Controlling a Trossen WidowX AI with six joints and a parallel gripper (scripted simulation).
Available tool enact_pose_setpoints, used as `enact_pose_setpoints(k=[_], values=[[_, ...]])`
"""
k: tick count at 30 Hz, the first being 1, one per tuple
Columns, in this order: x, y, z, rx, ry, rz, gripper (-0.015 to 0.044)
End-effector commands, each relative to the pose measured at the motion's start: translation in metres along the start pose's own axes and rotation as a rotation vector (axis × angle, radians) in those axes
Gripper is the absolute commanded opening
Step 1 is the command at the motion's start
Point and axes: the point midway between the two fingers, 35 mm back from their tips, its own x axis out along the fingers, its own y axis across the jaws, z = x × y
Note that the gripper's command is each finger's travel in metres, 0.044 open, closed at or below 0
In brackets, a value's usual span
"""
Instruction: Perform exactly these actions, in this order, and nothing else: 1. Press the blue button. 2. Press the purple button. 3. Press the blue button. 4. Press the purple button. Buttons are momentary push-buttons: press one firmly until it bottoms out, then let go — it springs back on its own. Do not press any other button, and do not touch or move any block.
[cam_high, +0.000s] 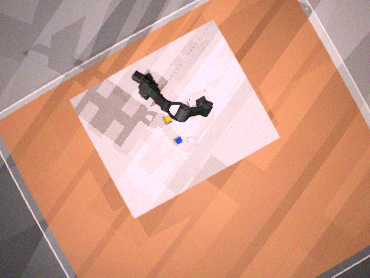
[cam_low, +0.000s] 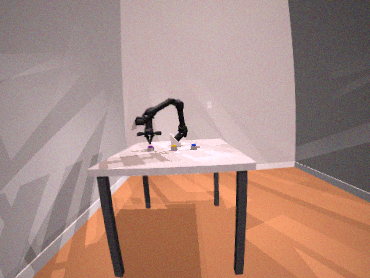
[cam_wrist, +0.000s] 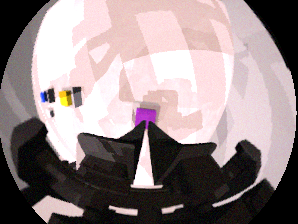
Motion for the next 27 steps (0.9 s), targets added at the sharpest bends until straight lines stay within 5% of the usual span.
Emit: enact_pose_setpoints(k=[1,27], values=[[0.0101,0.0019,-0.0014,0.007,0.004,0.009,0.0020],[0.0189,0.0023,-0.0017,0.007,0.004,0.010,0.0020]])
